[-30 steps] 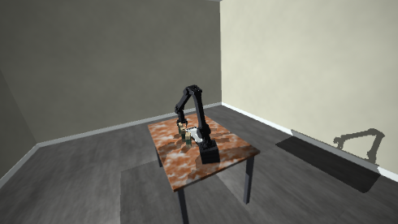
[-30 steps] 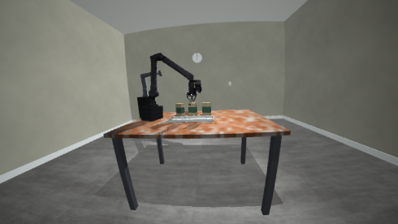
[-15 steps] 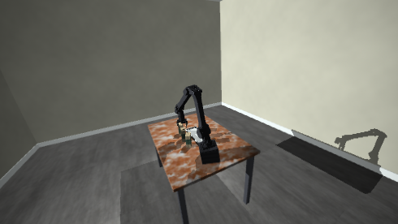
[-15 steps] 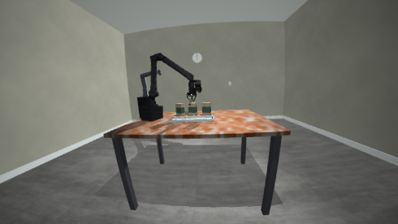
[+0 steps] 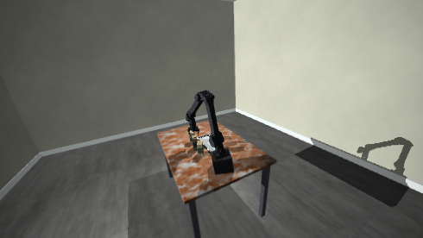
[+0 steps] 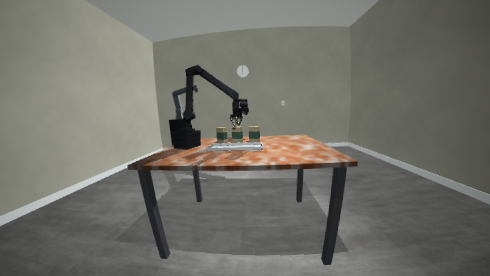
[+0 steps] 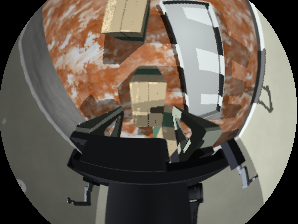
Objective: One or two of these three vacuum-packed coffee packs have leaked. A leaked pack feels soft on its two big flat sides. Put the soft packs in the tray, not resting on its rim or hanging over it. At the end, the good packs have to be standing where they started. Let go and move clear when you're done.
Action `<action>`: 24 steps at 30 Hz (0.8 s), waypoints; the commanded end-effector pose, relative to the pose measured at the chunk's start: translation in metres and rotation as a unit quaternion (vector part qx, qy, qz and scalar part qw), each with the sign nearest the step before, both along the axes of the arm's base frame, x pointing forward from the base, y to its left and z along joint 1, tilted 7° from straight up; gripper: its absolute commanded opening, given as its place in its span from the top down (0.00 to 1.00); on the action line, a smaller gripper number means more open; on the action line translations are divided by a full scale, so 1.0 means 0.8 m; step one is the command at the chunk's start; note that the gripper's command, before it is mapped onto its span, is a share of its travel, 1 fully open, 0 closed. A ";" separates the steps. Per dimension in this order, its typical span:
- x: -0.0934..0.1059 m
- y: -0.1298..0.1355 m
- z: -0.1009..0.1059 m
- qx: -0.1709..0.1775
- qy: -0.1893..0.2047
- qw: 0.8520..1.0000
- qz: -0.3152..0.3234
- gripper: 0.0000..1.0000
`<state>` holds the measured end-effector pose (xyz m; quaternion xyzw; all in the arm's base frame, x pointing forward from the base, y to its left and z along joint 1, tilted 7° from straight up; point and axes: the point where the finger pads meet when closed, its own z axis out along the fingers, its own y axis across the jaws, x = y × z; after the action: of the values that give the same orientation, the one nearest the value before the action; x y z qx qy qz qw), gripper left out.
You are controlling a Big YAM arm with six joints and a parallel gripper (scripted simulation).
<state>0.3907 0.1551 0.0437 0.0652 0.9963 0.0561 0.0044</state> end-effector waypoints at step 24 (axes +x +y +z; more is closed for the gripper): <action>0.005 0.015 -0.045 0.004 -0.010 1.000 -0.001 0.23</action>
<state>0.3929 0.1604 0.0064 0.0645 0.9963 0.0572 0.0063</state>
